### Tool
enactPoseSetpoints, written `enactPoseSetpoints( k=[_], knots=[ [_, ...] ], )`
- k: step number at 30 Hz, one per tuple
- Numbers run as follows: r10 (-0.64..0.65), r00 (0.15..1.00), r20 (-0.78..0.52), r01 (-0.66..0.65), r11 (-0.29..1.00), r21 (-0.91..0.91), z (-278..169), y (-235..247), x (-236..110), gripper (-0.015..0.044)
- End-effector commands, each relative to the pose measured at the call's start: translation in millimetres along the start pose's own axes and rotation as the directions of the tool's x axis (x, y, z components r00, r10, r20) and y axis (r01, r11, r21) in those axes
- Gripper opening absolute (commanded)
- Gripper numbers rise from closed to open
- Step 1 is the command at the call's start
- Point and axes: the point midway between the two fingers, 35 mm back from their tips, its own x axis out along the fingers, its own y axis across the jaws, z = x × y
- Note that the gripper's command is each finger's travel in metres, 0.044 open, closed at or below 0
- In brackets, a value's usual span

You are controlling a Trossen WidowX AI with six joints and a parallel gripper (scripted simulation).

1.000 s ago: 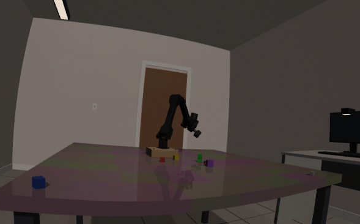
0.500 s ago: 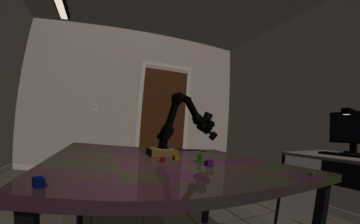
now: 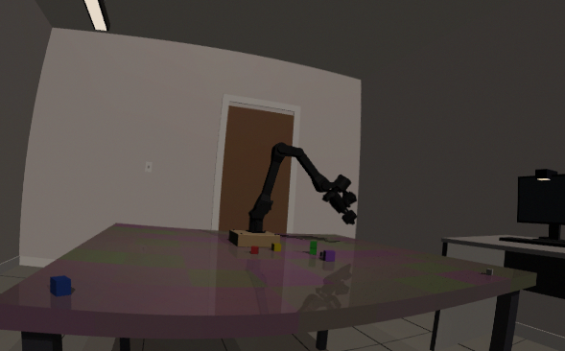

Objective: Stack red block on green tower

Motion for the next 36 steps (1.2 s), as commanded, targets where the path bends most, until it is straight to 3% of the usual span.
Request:
enactPoseSetpoints(
  k=[1,19,36],
  knots=[
    [-0.125,0.992,0.03,0.124,0.991,0.046,10.2,-46.0,-22.7,0.044],
    [-0.543,0.838,-0.054,0.525,0.776,0.348,-4.5,-212.5,-149.1,0.044],
    [-0.718,0.634,-0.287,0.706,0.386,0.593,-81.9,-290.7,-292.8,0.044]
  ],
)
